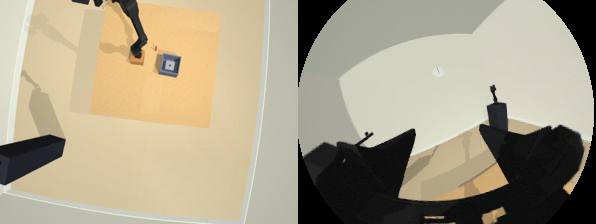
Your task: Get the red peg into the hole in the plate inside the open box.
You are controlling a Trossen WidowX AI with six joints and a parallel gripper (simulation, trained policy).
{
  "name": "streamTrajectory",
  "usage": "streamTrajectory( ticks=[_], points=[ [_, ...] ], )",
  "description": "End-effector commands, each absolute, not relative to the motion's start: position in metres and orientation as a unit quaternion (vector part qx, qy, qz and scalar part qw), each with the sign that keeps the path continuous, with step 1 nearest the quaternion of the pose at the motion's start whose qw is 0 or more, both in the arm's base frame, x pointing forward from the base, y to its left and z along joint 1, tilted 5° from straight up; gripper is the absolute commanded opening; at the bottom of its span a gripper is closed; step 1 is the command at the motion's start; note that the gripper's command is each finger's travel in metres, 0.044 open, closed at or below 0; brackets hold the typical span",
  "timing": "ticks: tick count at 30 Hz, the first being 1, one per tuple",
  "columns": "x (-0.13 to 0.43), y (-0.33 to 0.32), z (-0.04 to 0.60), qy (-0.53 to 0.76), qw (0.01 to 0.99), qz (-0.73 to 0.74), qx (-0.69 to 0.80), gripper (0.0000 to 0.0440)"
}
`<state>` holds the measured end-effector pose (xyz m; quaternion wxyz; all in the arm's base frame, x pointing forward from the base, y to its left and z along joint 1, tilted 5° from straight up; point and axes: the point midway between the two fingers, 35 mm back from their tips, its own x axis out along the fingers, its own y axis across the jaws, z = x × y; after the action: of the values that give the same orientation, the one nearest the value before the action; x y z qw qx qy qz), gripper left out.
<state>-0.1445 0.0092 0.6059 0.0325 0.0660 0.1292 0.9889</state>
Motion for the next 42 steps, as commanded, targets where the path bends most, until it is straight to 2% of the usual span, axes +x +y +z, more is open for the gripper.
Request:
streamTrajectory(
  ticks=[1, 21, 42],
  points=[
    [-0.147, 0.025, 0.600, 0.164, 0.074, 0.982, 0.064, 0.0440],
    [-0.136, 0.143, 0.544, 0.360, 0.337, 0.866, 0.085, 0.0440],
    [-0.048, 0.241, 0.459, 0.501, 0.568, 0.632, 0.163, 0.0440]
  ],
)
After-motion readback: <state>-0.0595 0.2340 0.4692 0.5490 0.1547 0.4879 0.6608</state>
